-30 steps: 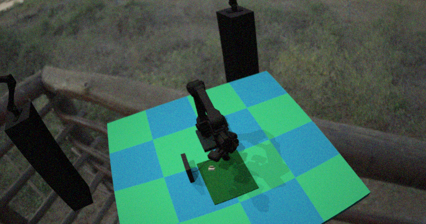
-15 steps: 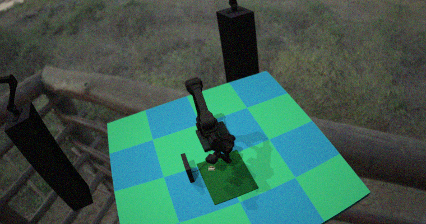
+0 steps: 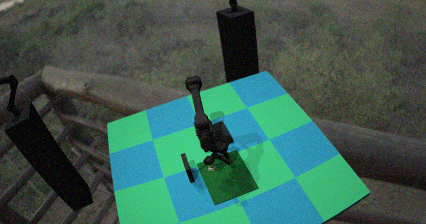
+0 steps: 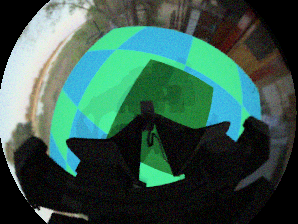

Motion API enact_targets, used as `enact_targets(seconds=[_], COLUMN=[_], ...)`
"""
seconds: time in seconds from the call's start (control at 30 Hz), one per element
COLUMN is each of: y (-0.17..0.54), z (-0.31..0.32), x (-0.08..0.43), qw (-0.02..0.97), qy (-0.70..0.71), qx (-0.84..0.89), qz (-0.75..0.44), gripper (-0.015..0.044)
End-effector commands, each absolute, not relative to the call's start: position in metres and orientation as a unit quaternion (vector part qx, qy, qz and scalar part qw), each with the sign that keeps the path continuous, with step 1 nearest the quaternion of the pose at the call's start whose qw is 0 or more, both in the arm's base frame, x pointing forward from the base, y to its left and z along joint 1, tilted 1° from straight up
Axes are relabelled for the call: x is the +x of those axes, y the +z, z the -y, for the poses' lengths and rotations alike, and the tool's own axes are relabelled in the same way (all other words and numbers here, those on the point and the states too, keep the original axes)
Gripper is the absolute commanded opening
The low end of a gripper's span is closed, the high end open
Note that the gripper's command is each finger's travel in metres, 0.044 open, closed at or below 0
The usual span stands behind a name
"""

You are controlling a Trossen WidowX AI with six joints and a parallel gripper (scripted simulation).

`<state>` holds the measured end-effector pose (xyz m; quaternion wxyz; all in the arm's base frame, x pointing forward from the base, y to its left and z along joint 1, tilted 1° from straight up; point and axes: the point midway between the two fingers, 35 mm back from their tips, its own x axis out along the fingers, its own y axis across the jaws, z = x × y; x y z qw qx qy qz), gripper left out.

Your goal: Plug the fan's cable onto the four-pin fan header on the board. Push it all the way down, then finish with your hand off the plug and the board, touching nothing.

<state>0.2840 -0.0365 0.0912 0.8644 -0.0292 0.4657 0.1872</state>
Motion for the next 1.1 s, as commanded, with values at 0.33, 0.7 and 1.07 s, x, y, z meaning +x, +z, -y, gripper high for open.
enact_targets(seconds=[0.33,0.7,1.07], y=[0.092,0.094,0.097], z=[0.041,0.042,0.040], x=[0.277,0.266,0.251], qw=[0.911,0.938,0.956], qy=[0.200,0.208,0.216], qx=[-0.019,-0.025,-0.043], qz=[-0.359,-0.275,-0.196], gripper=[0.0000,0.0000,0.0000])
